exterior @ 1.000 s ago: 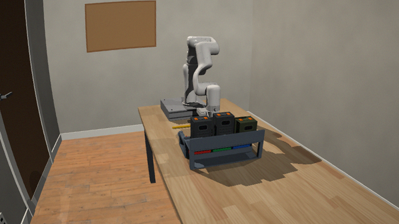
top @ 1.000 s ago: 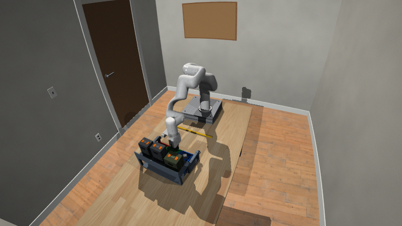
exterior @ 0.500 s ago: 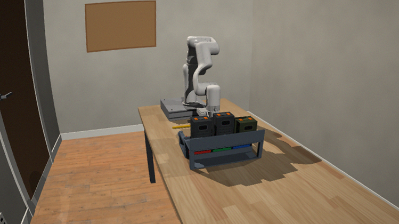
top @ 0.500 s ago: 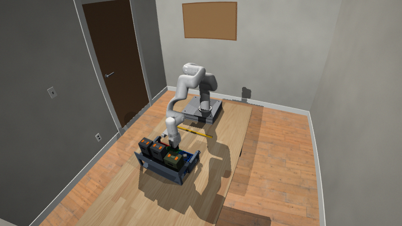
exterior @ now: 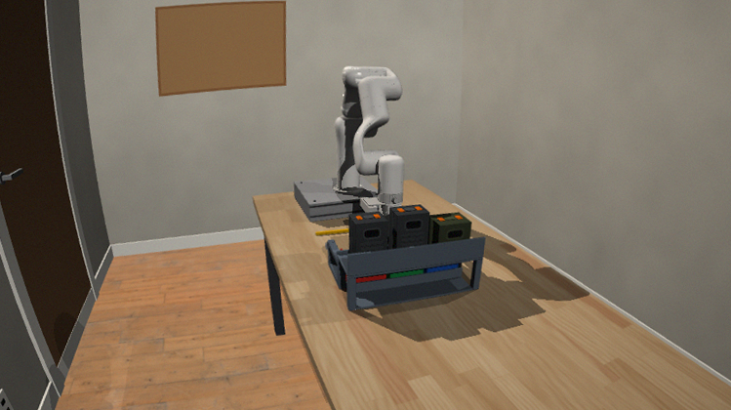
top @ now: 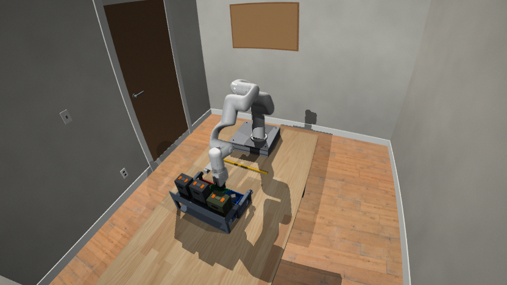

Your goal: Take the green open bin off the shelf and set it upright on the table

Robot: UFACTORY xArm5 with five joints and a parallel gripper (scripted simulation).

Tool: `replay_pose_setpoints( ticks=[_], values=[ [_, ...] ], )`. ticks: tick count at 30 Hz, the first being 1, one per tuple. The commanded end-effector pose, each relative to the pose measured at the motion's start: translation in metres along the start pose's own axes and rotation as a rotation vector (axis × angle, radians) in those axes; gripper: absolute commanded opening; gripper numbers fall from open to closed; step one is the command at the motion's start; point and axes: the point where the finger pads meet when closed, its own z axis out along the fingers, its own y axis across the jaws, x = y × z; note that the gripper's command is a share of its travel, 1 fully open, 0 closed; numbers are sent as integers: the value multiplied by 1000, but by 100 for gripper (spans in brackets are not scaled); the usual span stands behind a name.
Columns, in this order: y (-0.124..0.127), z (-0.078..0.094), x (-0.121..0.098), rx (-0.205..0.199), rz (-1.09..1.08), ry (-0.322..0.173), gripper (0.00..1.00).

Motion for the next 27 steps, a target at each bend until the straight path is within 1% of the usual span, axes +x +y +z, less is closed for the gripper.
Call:
replay_pose_setpoints(
  ticks=[1, 20, 27],
  values=[
    [-1, -1, 0, 4, 0, 0, 0],
    [-1, -1, 0, 4, 0, 0, 0],
    [-1, -5, 0, 4, 0, -4, 0]
  ],
)
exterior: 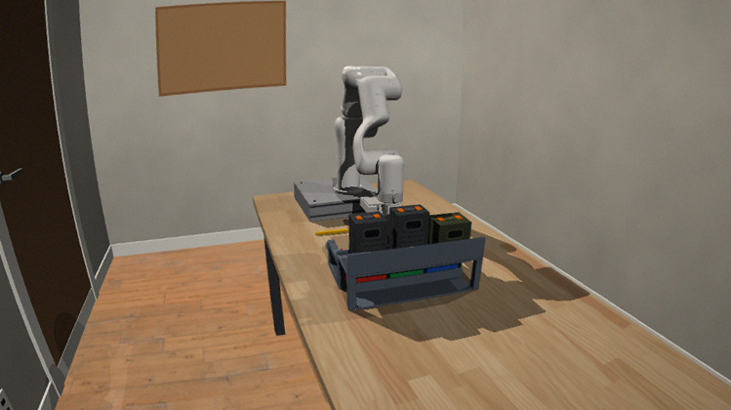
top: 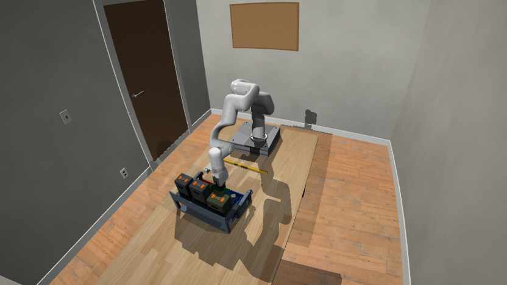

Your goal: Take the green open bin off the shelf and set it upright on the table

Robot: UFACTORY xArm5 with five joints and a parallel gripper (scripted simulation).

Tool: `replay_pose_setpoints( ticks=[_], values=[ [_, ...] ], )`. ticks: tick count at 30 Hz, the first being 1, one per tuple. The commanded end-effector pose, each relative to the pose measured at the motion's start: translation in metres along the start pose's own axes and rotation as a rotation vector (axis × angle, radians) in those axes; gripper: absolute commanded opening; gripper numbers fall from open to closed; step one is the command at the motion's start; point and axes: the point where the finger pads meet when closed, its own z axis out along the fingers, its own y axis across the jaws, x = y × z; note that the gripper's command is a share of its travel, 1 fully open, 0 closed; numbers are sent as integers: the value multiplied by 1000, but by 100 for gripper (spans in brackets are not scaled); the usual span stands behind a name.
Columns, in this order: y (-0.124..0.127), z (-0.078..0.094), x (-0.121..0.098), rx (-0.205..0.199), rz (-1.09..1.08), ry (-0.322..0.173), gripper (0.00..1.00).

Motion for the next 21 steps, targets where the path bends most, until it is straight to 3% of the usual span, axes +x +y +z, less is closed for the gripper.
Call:
replay_pose_setpoints(
  ticks=[1, 21],
  values=[
    [-2, -4, 0, 4, 0, -4, 0],
    [-2, -12, 0, 5, 0, -4, 0]
  ],
)
